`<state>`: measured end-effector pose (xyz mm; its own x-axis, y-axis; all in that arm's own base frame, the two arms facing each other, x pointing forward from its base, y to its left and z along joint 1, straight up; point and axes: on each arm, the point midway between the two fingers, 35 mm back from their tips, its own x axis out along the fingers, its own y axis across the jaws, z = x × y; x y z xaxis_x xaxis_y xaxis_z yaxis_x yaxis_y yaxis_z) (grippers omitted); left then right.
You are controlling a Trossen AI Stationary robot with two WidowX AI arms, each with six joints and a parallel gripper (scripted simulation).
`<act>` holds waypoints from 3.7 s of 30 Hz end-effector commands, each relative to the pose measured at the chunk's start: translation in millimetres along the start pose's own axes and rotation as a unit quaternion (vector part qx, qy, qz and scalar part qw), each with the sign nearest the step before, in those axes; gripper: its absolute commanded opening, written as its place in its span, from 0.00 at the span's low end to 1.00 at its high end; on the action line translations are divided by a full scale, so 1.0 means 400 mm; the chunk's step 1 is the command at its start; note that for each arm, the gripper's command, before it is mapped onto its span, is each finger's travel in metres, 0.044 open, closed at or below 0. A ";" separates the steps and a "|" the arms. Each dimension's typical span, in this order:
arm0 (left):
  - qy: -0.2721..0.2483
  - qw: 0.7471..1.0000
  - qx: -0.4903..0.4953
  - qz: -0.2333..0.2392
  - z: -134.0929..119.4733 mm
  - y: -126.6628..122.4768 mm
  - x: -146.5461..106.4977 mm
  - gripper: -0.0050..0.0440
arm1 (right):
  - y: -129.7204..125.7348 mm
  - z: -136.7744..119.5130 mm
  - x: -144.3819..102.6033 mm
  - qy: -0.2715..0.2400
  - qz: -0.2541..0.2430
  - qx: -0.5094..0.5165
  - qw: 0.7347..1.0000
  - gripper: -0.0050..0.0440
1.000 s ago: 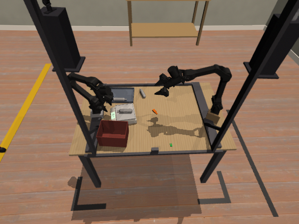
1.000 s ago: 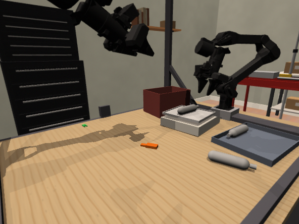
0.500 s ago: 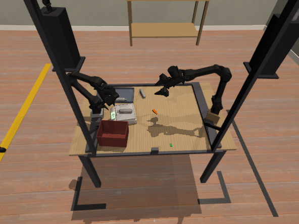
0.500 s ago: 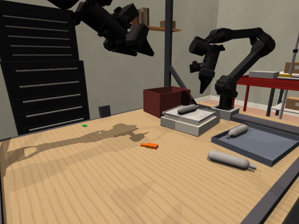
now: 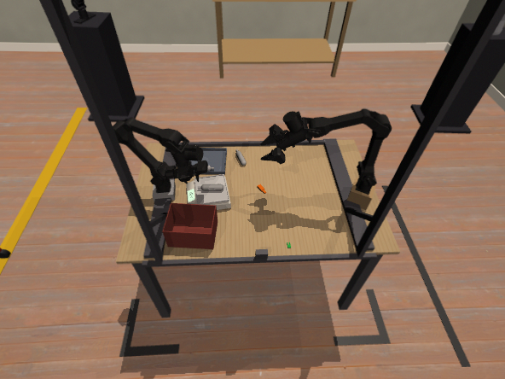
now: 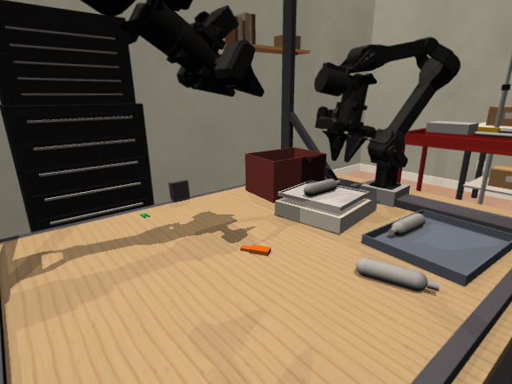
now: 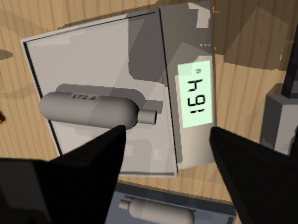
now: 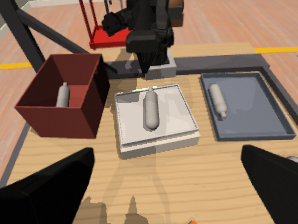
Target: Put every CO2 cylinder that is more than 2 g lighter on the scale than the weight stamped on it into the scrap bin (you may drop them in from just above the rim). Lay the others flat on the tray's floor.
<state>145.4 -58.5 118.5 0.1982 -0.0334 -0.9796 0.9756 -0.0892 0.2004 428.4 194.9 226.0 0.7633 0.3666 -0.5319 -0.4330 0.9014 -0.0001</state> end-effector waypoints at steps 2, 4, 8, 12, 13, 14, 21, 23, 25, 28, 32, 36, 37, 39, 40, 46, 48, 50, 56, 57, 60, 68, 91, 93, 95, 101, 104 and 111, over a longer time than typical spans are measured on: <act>-0.010 0.994 0.111 -0.008 0.004 0.034 -0.007 0.62 | 0.001 0.026 -0.016 -0.015 -0.001 0.000 1.000 1.00; -0.009 0.988 0.156 -0.013 0.003 0.043 -0.004 0.62 | 0.001 0.026 -0.016 -0.015 -0.001 0.000 1.000 1.00; -0.010 0.969 0.245 -0.023 0.000 0.060 0.003 0.62 | 0.001 0.026 -0.016 -0.015 -0.001 0.000 1.000 1.00; -0.011 0.955 0.296 -0.029 -0.002 0.069 0.008 0.62 | 0.001 0.026 -0.016 -0.015 -0.001 0.000 1.000 1.00; -0.013 0.945 0.326 -0.032 -0.003 0.076 0.011 0.62 | 0.001 0.026 -0.016 -0.015 -0.001 0.000 1.000 1.00; -0.014 0.935 0.354 -0.034 -0.004 0.082 0.014 0.62 | 0.001 0.026 -0.016 -0.015 -0.001 0.000 1.000 1.00; -0.026 0.864 0.500 -0.051 -0.012 0.114 0.033 0.62 | 0.001 0.026 -0.016 -0.015 -0.001 0.000 1.000 1.00; -0.031 0.840 0.539 -0.054 -0.014 0.123 0.039 0.62 | 0.001 0.026 -0.016 -0.015 -0.001 0.000 1.000 1.00; -0.036 0.813 0.578 -0.058 -0.017 0.132 0.045 0.62 | 0.001 0.026 -0.016 -0.015 -0.001 0.000 1.000 1.00; -0.039 0.800 0.596 -0.059 -0.018 0.136 0.048 0.62 | 0.001 0.026 -0.016 -0.015 -0.001 0.000 1.000 1.00; -0.050 0.743 0.665 -0.064 -0.024 0.152 0.062 0.62 | 0.001 0.026 -0.016 -0.015 -0.001 0.000 1.000 1.00; -0.057 0.708 0.701 -0.066 -0.028 0.161 0.070 0.62 | 0.001 0.026 -0.016 -0.015 -0.001 0.000 1.000 1.00; -0.058 0.704 0.705 -0.066 -0.029 0.162 0.071 0.62 | 0.001 0.026 -0.016 -0.015 -0.001 0.000 1.000 1.00; -0.060 0.698 0.710 -0.067 -0.029 0.163 0.072 0.62 | 0.001 0.026 -0.016 -0.015 -0.001 0.000 1.000 1.00; -0.060 0.698 0.710 -0.067 -0.029 0.163 0.072 0.62 | 0.001 0.026 -0.016 -0.015 -0.001 0.000 1.000 1.00; -0.066 0.697 0.711 -0.072 -0.023 0.154 0.086 0.62 | 0.001 0.026 -0.016 -0.015 -0.001 0.000 1.000 1.00; -0.069 0.696 0.710 -0.076 -0.024 0.145 0.098 0.62 | 0.001 0.026 -0.016 -0.015 -0.001 0.000 1.000 1.00; -0.069 0.697 0.710 -0.076 -0.025 0.143 0.106 0.62 | 0.001 0.026 -0.016 -0.015 -0.001 0.000 1.000 1.00; -0.069 0.697 0.710 -0.076 -0.025 0.139 0.128 0.62 | 0.001 0.026 -0.016 -0.015 -0.001 0.000 1.000 1.00; -0.069 0.697 0.710 -0.076 -0.025 0.138 0.132 0.62 | 0.001 0.026 -0.016 -0.015 -0.001 0.000 1.000 1.00; -0.069 0.697 0.710 -0.076 -0.025 0.136 0.143 0.62 | 0.001 0.026 -0.016 -0.015 -0.001 0.000 1.000 1.00; -0.069 0.697 0.710 -0.076 -0.026 0.131 0.164 0.62 | 0.001 0.026 -0.016 -0.015 -0.001 0.000 1.000 1.00; -0.062 0.698 0.710 -0.070 -0.026 0.139 0.165 0.36 | 0.001 0.026 -0.016 -0.015 -0.001 0.000 1.000 1.00; -0.062 0.698 0.710 -0.070 -0.026 0.139 0.165 0.34 | 0.001 0.026 -0.016 -0.015 -0.001 0.000 1.000 1.00; -0.062 0.698 0.710 -0.070 -0.026 0.139 0.165 0.32 | 0.001 0.026 -0.016 -0.015 -0.001 0.000 1.000 1.00; -0.058 0.697 0.712 -0.063 -0.024 0.150 0.148 0.15 | 0.001 0.026 -0.016 -0.015 -0.001 0.000 1.000 1.00; -0.057 0.698 0.712 -0.062 -0.024 0.157 0.111 0.10 | 0.001 0.026 -0.016 -0.015 -0.001 0.000 1.000 1.00; -0.057 0.698 0.711 -0.062 -0.024 0.184 -0.037 0.09 | 0.001 0.026 -0.016 -0.015 -0.001 0.000 1.000 1.00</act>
<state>208.9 -53.2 109.2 -0.0148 0.0063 -0.9999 -0.1077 -0.9942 -0.0047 428.4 194.9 226.0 0.7633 0.3666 -0.5319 -0.4330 0.9014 -0.0001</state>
